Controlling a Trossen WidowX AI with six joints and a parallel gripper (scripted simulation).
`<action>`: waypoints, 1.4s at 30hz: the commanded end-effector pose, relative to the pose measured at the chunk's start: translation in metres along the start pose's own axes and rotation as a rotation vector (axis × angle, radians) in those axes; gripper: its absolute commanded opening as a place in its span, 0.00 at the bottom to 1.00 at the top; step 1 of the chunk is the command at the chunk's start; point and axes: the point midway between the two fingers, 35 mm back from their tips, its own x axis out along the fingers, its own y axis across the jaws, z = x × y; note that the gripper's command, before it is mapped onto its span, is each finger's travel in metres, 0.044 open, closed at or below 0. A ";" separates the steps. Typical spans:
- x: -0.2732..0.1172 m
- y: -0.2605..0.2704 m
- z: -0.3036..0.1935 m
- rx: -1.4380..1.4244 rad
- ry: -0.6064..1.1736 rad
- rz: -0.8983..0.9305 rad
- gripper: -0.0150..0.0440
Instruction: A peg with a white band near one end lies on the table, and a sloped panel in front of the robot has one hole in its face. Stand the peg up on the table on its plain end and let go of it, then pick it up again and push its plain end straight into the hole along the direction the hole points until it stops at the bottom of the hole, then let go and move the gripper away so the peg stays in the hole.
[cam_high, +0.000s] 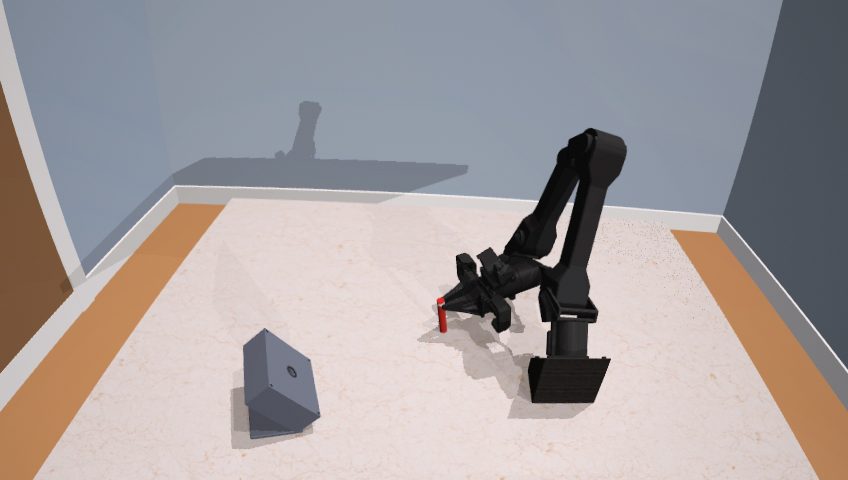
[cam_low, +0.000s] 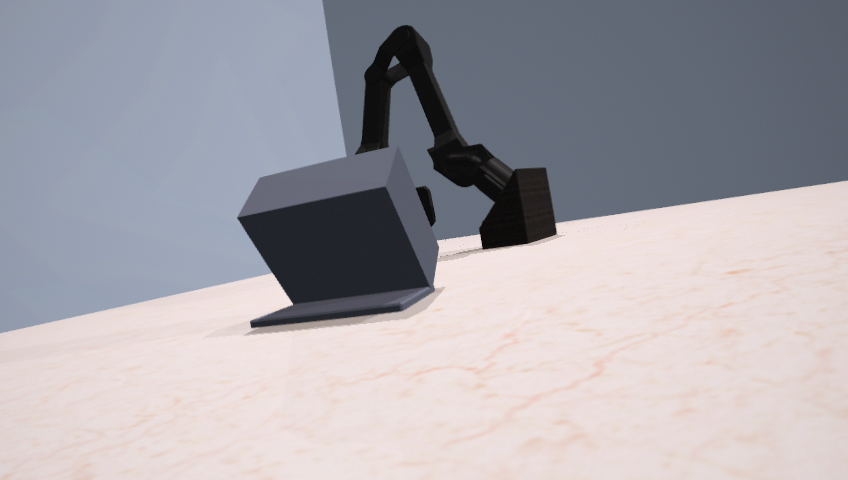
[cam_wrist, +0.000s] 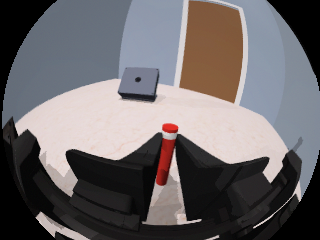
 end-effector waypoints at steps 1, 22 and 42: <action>-0.001 0.000 -0.002 0.000 0.001 0.000 0.34; -0.004 0.001 -0.004 -0.012 -0.030 -0.004 0.34; -0.004 0.002 -0.002 -0.016 -0.044 -0.006 0.47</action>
